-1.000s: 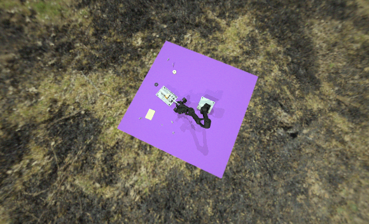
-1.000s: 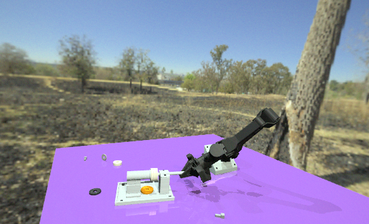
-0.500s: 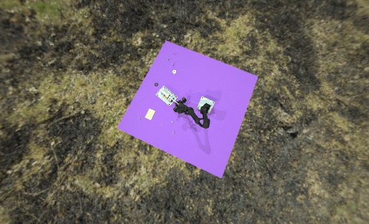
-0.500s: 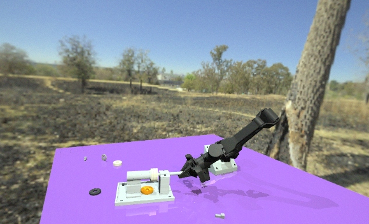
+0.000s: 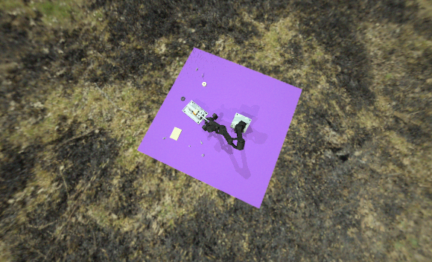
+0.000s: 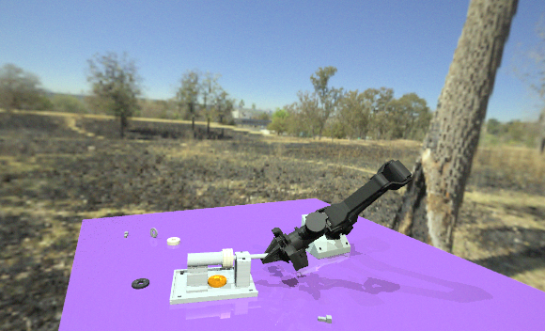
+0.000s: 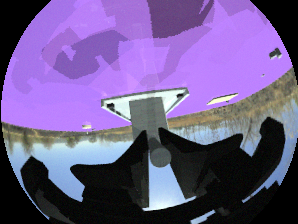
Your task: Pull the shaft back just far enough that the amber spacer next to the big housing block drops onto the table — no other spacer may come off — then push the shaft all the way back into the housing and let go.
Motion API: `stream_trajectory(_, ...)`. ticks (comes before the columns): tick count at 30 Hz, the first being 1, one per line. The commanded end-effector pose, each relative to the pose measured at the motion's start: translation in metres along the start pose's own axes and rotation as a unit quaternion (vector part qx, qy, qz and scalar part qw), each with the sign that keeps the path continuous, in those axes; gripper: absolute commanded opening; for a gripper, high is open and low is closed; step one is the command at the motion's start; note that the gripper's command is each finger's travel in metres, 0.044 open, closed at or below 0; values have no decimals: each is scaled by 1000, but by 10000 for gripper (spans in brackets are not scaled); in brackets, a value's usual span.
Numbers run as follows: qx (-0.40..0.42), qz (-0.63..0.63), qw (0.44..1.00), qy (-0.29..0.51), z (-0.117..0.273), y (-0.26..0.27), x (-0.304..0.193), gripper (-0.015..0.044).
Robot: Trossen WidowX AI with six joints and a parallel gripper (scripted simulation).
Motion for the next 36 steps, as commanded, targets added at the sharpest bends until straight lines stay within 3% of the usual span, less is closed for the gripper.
stream_trajectory(1, 0, 2, 1000, 0, -2, 0, -1, 0)
stream_trajectory(36, 0, 2, 1000, 1, -14, -2, -8, 0)
Point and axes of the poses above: the point midway between the two fingers, 35 mm back from their tips, its own z axis back along the fingers, its own y axis across the jaws, x = y × z, the point moved 7 cm from there along z, back along the fingers, and after that the axes turned 12 degrees about -z, right-handed, at the moved point
